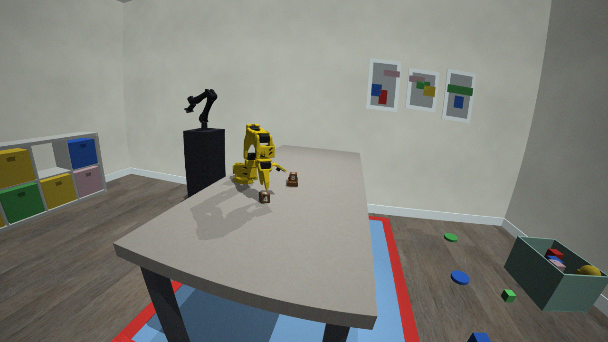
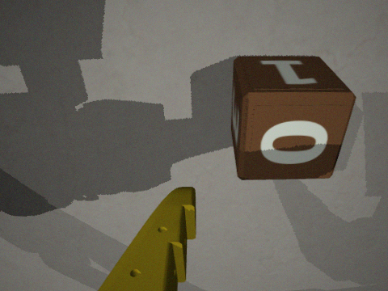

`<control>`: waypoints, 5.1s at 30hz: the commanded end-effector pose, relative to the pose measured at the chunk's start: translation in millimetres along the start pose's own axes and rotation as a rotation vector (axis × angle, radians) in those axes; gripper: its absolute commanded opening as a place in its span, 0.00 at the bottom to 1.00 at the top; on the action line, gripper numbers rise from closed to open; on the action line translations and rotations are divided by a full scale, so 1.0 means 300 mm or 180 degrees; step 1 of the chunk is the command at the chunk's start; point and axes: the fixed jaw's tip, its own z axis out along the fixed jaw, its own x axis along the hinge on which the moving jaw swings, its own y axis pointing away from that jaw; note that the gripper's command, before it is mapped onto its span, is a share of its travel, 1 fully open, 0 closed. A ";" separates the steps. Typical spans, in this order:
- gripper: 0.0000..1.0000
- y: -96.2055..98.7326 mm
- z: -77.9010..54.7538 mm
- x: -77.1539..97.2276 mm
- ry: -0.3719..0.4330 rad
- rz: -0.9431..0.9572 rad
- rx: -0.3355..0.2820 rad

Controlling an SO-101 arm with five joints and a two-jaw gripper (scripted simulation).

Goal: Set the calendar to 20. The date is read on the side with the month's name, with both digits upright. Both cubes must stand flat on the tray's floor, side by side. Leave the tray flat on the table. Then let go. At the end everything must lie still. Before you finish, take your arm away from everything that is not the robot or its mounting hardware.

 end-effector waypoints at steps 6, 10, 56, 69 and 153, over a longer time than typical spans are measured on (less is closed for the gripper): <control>0.35 -0.020 -0.010 -0.008 -0.0004 -0.0014 0.0143; 0.35 -0.022 0.002 -0.008 -0.0004 -0.0014 0.0143; 0.34 -0.025 0.116 -0.008 -0.0004 -0.0014 0.0143; 0.29 -0.036 0.115 -0.009 -0.0004 -0.0014 0.0143; 0.00 -0.044 -0.052 -0.008 -0.0004 -0.0014 0.0143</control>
